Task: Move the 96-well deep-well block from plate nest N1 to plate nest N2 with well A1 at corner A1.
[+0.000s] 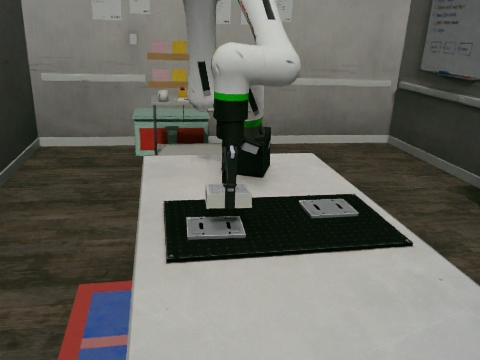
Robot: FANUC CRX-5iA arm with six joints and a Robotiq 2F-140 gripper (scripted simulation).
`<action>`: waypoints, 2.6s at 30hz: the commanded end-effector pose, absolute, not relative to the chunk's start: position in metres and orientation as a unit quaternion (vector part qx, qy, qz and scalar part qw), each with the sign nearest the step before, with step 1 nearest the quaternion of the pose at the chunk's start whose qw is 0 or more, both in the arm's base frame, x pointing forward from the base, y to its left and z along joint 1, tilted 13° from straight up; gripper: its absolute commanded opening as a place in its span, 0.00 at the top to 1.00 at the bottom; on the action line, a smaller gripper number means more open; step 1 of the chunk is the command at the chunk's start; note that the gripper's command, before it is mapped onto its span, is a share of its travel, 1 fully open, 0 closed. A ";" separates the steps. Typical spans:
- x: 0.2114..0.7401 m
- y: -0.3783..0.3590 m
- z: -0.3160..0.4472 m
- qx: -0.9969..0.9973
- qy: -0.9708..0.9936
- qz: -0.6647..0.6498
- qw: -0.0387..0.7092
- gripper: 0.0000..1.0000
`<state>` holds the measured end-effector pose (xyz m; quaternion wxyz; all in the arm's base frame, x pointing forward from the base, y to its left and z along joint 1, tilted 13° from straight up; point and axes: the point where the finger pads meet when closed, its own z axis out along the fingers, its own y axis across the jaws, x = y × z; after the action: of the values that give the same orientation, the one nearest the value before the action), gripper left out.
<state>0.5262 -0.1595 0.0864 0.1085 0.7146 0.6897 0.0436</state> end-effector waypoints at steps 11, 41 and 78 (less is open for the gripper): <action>0.536 -0.197 0.093 0.714 0.690 0.044 0.109 0.90; 0.536 -0.197 0.093 0.714 0.690 0.044 0.109 0.90; 0.546 -0.201 0.046 0.714 0.690 0.044 0.109 0.90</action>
<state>0.5447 -0.2002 0.0495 0.1080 0.7145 0.6898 0.0437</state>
